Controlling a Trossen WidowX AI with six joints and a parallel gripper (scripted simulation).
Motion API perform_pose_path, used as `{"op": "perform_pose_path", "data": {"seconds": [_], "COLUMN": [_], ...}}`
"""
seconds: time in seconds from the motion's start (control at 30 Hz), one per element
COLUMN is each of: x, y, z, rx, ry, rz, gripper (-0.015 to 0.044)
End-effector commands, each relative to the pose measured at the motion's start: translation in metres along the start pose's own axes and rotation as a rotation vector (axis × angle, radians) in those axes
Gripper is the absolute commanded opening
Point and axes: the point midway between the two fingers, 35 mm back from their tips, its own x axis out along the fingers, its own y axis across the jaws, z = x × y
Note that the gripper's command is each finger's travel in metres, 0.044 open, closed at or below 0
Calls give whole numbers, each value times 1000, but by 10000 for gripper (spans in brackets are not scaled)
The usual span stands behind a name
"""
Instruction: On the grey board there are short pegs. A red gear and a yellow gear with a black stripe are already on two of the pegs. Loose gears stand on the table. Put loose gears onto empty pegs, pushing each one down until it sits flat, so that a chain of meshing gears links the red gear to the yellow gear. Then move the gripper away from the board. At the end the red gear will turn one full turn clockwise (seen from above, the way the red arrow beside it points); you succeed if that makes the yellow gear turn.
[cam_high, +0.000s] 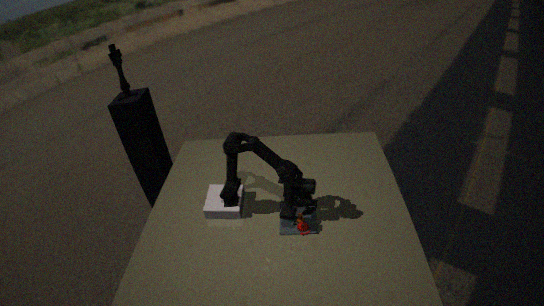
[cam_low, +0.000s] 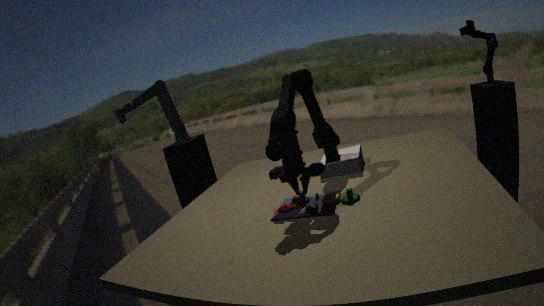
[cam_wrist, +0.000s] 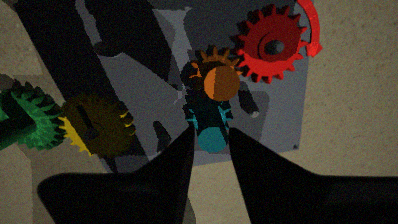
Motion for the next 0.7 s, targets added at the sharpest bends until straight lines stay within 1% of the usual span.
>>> {"op": "perform_pose_path", "data": {"seconds": [0.0, 0.2, 0.3, 0.33, 0.43, 0.67], "x": [-6, -43, -48, -38, -39, -40], "y": [0, 0, 0, 1, 20, 113], "z": [1, 0, 0, 0, 4, 2], "rx": [46, 108, 117, 99, 103, 75], "ry": [-2, -2, -2, 1, -6, -9], "rz": [0, 0, 0, 1, 10, 26], "gripper": [140, 140, 140, 166, 245, 429]}}
